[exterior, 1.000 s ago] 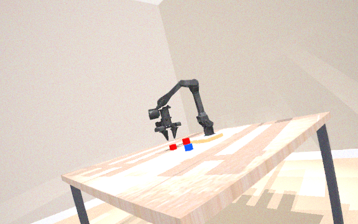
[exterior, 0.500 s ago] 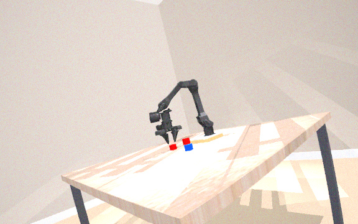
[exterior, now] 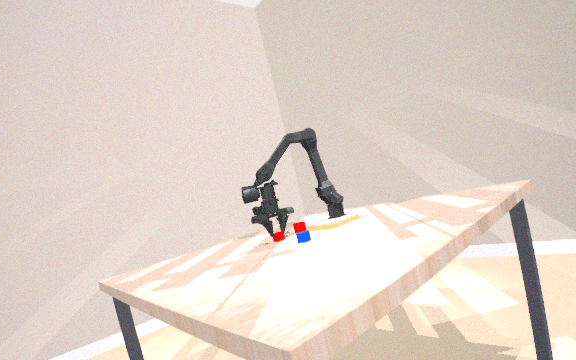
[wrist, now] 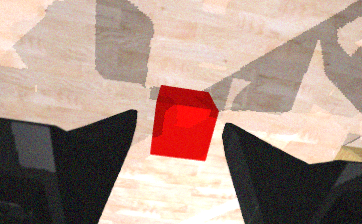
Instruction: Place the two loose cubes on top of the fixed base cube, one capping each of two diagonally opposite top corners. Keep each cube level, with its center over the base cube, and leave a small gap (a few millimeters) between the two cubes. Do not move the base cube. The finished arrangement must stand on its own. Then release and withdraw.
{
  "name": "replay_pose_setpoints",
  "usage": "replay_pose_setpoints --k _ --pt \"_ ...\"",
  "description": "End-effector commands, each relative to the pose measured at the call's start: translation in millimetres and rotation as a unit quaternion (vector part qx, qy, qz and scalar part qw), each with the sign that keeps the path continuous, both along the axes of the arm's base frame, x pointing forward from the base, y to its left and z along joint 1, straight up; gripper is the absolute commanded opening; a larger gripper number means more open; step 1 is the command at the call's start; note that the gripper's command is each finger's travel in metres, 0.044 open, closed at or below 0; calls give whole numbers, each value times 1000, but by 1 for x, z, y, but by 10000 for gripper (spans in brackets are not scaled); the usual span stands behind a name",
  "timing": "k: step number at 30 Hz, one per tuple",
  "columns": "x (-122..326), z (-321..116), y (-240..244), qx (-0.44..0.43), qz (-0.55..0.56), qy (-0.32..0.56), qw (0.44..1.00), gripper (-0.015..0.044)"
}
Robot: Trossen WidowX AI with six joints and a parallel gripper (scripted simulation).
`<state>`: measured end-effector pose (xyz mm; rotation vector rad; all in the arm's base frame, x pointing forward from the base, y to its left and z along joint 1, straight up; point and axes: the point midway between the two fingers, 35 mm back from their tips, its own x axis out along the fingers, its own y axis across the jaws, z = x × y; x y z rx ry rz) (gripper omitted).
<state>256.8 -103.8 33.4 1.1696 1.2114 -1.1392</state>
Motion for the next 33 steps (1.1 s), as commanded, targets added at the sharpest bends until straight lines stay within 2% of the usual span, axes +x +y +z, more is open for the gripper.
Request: replay_pose_setpoints --k 1,5,11,33 --pt "-1 -5 0 1 -2 2 1000 212" --pt "-1 -5 0 1 -2 2 1000 107" --pt "0 0 0 1 -2 2 1000 105" --pt "3 68 -2 1 -2 2 1000 105"
